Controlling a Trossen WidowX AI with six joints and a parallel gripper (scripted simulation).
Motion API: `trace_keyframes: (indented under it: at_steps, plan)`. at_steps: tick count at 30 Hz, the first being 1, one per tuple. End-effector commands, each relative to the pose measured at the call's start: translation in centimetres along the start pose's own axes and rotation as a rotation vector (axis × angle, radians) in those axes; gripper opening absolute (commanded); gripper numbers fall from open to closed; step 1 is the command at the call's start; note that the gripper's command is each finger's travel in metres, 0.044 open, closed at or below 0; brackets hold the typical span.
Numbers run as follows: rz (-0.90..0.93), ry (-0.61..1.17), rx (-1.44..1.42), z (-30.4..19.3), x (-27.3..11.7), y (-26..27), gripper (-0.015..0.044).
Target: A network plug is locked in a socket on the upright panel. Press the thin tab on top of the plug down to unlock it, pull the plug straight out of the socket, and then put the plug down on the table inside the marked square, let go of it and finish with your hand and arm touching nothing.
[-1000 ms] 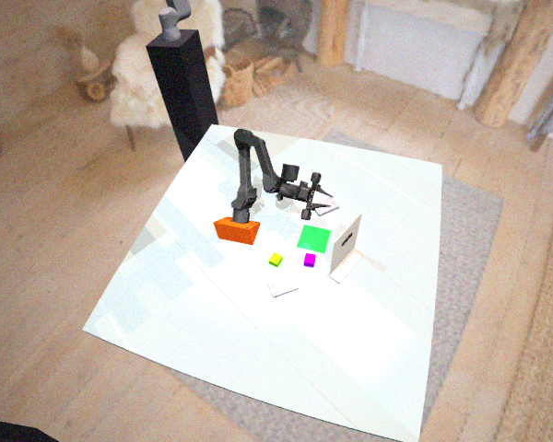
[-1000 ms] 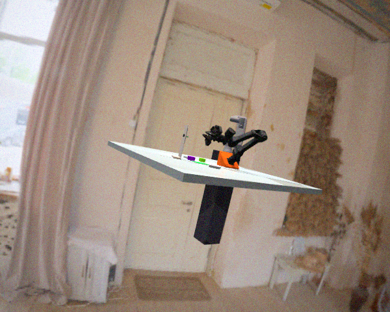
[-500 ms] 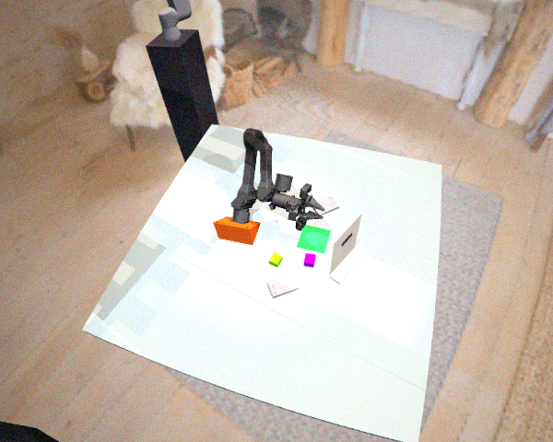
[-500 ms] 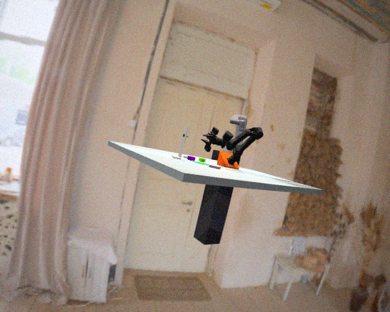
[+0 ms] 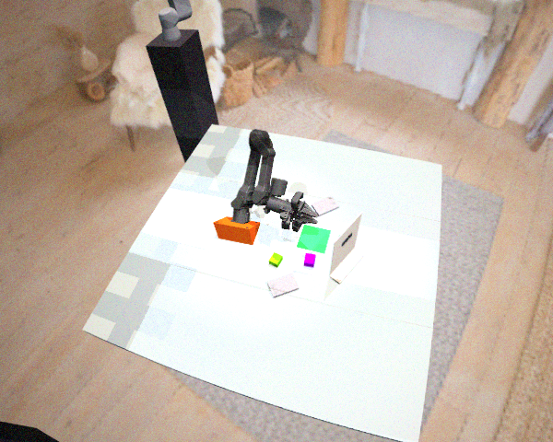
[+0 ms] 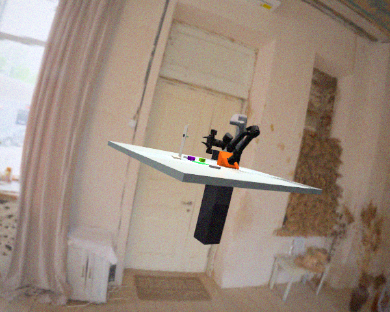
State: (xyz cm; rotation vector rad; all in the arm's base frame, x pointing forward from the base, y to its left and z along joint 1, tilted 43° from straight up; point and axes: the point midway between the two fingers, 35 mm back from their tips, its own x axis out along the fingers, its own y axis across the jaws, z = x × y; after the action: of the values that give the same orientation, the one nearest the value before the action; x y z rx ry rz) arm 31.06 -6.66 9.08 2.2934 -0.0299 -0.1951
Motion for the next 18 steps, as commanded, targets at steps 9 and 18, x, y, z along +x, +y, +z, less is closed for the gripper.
trace_keyframes:
  at_steps: [9, 18]
  plan:
    - [-0.006, 0.000, 0.014, 0.9, 3.3, -0.1, 0.0156]
    - [-0.004, 0.001, 0.015, 1.6, 5.6, -0.2, 0.0156]
